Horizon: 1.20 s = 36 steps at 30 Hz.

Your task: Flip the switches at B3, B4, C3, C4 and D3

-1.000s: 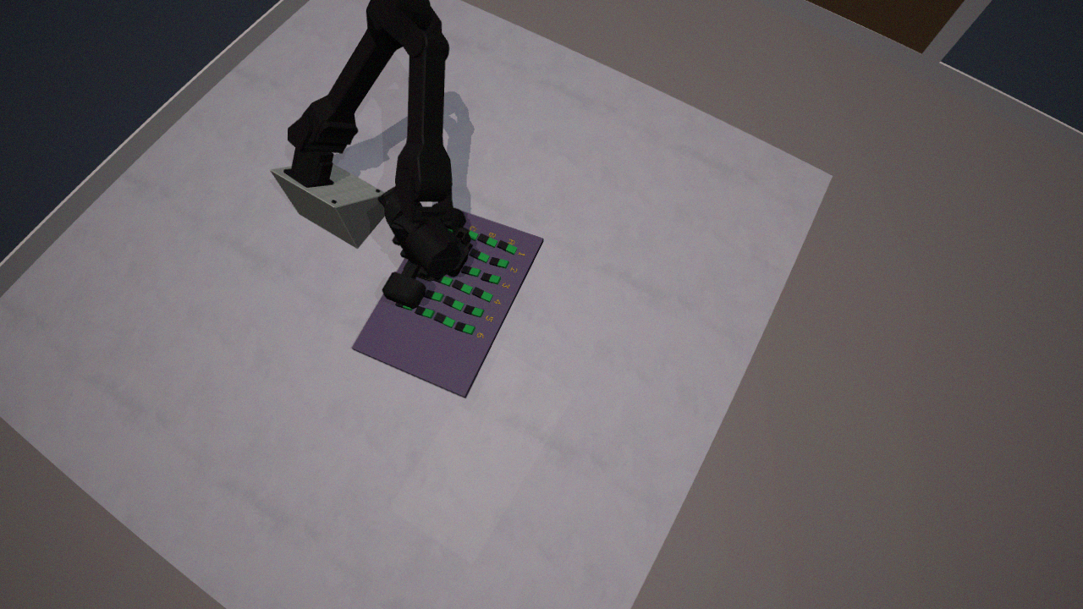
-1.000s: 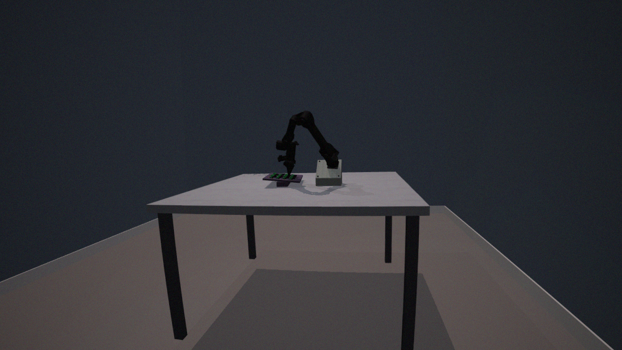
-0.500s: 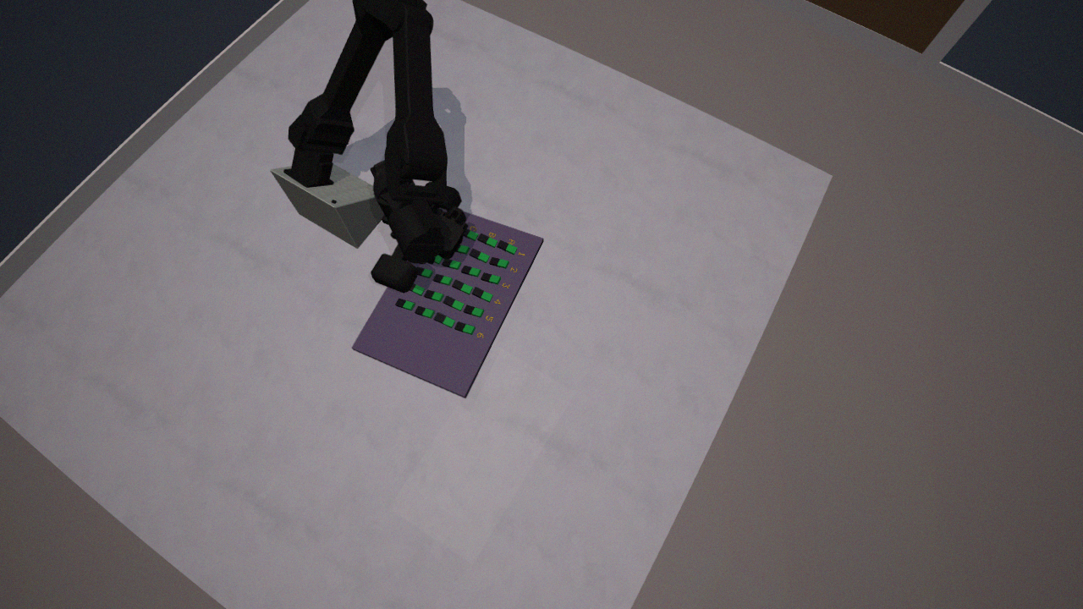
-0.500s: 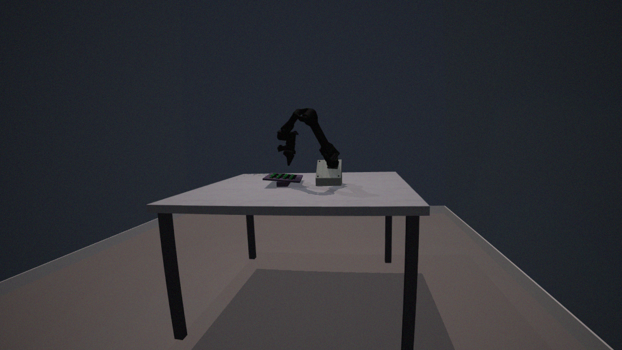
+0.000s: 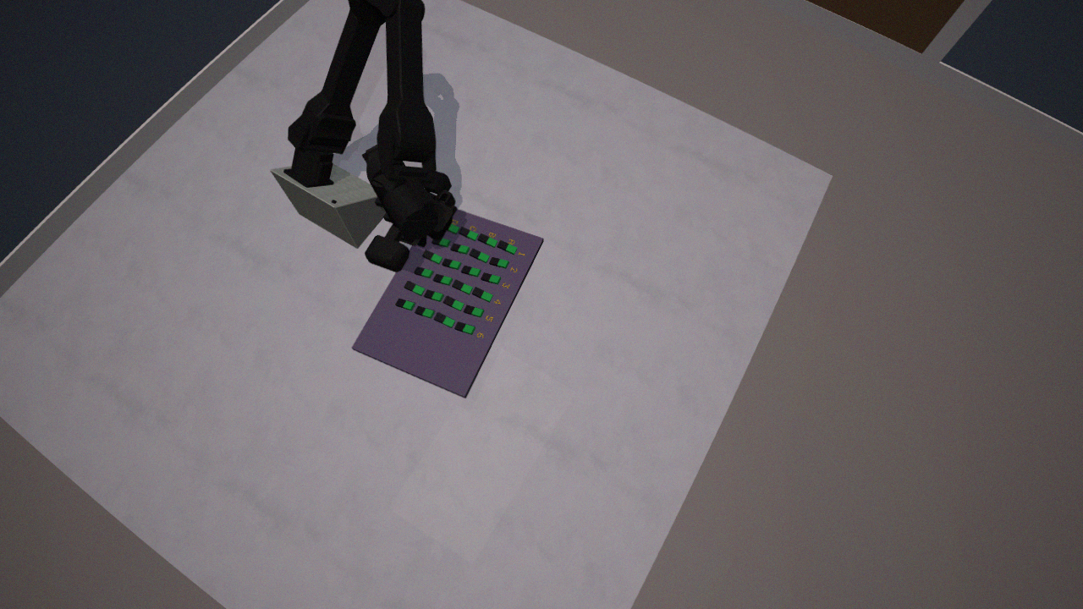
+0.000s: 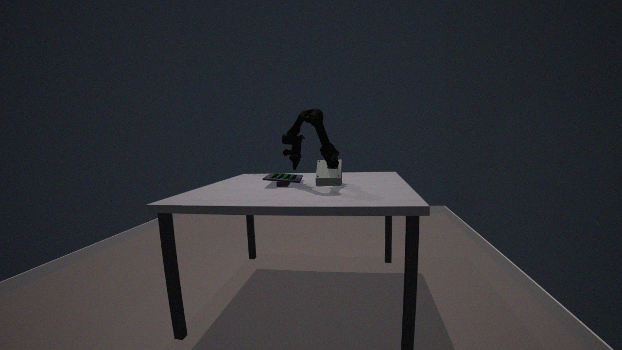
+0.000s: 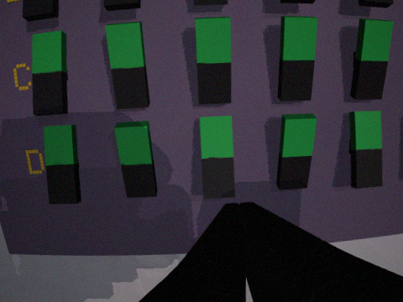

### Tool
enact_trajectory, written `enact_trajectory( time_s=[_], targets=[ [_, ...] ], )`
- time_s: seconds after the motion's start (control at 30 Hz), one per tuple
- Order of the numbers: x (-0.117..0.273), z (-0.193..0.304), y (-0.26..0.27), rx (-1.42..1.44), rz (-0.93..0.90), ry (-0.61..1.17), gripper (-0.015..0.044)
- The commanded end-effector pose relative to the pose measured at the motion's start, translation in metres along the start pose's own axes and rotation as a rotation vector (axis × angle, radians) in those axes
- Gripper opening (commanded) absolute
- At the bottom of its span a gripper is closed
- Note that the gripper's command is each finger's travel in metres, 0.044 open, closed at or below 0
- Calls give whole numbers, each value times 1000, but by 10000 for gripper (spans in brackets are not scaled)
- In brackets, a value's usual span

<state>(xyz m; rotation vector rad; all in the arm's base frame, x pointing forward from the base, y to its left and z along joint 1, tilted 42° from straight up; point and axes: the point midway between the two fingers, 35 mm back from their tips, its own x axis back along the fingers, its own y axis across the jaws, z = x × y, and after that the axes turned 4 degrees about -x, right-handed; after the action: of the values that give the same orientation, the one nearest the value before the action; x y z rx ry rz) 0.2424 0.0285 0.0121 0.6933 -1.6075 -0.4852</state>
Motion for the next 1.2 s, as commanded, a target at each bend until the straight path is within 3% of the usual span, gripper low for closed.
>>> enact_trajectory(
  time_s=[0.0, 1.17],
  targets=[
    [-13, 4, 3, -5, -12, -2, 0],
    [-37, 4, 3, -5, -13, -2, 0]
  ],
)
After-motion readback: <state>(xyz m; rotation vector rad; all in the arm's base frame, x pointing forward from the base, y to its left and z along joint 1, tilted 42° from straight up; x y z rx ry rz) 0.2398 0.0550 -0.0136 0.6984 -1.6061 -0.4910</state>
